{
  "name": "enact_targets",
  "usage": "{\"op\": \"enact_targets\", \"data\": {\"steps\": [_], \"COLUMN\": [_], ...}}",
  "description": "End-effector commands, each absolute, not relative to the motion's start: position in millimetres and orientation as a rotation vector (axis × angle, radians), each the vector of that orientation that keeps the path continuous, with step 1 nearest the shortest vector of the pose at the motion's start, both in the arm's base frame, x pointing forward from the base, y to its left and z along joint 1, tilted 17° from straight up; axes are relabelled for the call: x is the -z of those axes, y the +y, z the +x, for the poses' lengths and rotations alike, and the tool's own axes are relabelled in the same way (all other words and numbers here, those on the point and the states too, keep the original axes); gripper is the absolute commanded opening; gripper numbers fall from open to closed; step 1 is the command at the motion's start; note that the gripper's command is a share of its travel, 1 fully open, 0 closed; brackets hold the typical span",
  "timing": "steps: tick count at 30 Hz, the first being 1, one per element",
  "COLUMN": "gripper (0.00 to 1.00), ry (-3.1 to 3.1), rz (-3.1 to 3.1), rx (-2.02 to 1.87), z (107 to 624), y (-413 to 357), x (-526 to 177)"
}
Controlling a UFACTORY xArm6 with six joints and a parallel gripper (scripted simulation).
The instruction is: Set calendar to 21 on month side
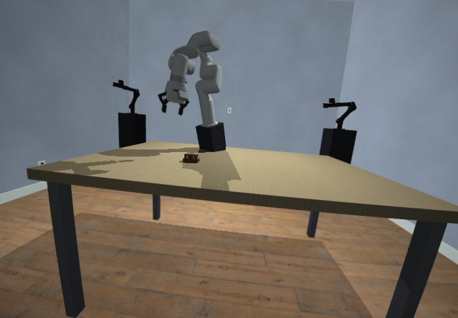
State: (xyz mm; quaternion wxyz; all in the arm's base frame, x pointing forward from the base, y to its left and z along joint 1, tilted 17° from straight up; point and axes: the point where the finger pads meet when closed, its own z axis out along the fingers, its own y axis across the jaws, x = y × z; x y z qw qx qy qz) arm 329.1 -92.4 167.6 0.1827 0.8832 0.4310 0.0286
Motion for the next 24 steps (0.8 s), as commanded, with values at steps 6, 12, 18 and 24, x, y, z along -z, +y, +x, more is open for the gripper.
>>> {"op": "enact_targets", "data": {"steps": [6, 12, 18, 24], "gripper": [1.00, 1.00, 1.00, 1.00], "ry": [1.699, 1.939, 2.043, 2.043], "rz": [2.222, 2.066, 1.993, 1.993], "rx": [-0.094, -0.116, -0.130, -0.130], "z": [369, 373, 371, 371], "y": [-40, -3, 14, 14], "x": [-103, -69, -53, -53]}}
